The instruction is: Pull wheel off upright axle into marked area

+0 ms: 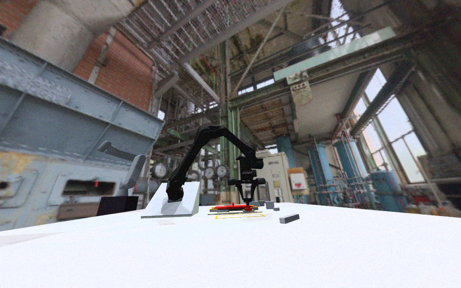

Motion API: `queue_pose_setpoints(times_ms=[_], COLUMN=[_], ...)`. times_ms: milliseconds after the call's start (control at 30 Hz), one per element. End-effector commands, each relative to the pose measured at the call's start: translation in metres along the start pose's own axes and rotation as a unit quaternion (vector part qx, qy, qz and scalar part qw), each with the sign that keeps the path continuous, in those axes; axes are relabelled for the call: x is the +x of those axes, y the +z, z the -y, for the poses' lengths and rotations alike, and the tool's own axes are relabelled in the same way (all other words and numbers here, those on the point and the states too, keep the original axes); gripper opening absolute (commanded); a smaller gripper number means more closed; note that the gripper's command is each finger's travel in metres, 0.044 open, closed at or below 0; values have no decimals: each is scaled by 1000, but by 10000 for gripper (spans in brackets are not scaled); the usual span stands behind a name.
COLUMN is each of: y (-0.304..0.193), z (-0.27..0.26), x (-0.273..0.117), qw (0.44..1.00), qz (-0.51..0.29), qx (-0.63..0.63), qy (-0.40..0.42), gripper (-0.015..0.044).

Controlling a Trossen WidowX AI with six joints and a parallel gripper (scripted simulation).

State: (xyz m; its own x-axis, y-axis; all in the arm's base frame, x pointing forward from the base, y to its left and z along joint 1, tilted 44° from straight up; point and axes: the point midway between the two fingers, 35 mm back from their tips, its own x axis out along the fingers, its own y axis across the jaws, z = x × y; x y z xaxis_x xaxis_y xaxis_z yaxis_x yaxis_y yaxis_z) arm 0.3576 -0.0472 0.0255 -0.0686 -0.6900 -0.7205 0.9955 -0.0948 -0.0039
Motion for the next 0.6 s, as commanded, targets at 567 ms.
queue_pose_setpoints(times_ms=[567], y=[0], z=[-1], x=[-10], qw=[1000], qz=[0], qx=[2], qy=[3], gripper=[0])
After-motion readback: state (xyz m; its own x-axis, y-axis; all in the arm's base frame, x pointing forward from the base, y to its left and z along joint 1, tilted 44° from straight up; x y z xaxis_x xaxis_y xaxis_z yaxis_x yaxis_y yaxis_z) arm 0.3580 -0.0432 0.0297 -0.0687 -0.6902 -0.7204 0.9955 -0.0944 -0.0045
